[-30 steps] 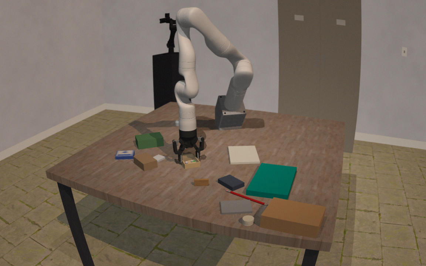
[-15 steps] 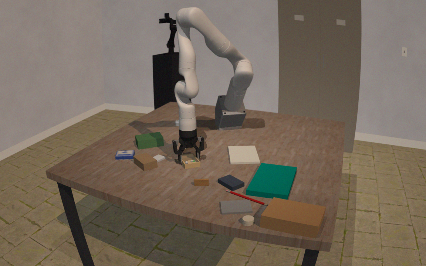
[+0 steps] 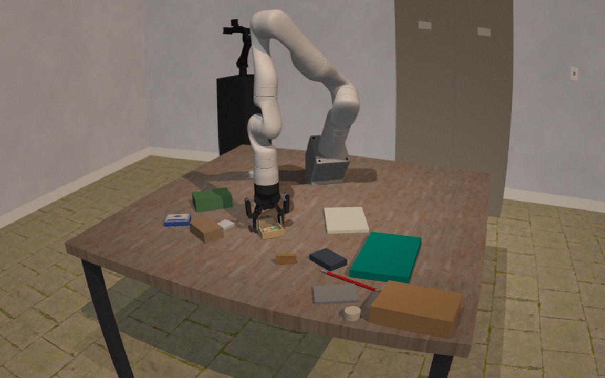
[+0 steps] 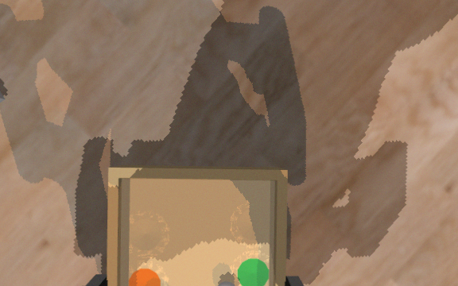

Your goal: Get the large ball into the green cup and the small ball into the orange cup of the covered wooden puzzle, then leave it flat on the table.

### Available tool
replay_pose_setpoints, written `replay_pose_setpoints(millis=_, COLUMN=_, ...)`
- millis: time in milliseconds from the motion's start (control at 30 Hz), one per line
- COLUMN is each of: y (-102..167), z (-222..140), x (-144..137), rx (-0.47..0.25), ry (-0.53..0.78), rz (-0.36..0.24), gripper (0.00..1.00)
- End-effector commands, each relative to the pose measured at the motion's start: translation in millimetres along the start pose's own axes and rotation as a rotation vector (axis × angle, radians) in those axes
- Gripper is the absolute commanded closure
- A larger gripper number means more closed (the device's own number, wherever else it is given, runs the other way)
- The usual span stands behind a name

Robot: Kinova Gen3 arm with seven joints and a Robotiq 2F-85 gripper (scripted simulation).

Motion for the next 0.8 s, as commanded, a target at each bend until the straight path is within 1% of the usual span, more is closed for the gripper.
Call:
replay_pose_setpoints(millis=0, y=-5, z=0, x=0, rx=0.001, ry=0.004, rz=0.002, gripper=0.26)
replay_pose_setpoints(millis=367, y=-25, z=0, x=0, rx=0.002, ry=0.004, rz=0.001, gripper=0.26)
replay_pose_setpoints(millis=467, y=-26, z=0, x=0, rx=0.001, ry=0.006, rz=0.000, gripper=0.26)
replay_pose_setpoints(millis=767, y=-46, z=0, x=0, rx=0.000, ry=0.006, rz=0.001, gripper=0.26)
Point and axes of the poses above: the point where the finger pads meet when closed, its own y axis out along the fingers, its own x axis across the jaws, z = x × y, the point moved 1 cm from there along -y, back along the fingers, and after that the axes turned 1 degree about -y, right-handed, at the moved point
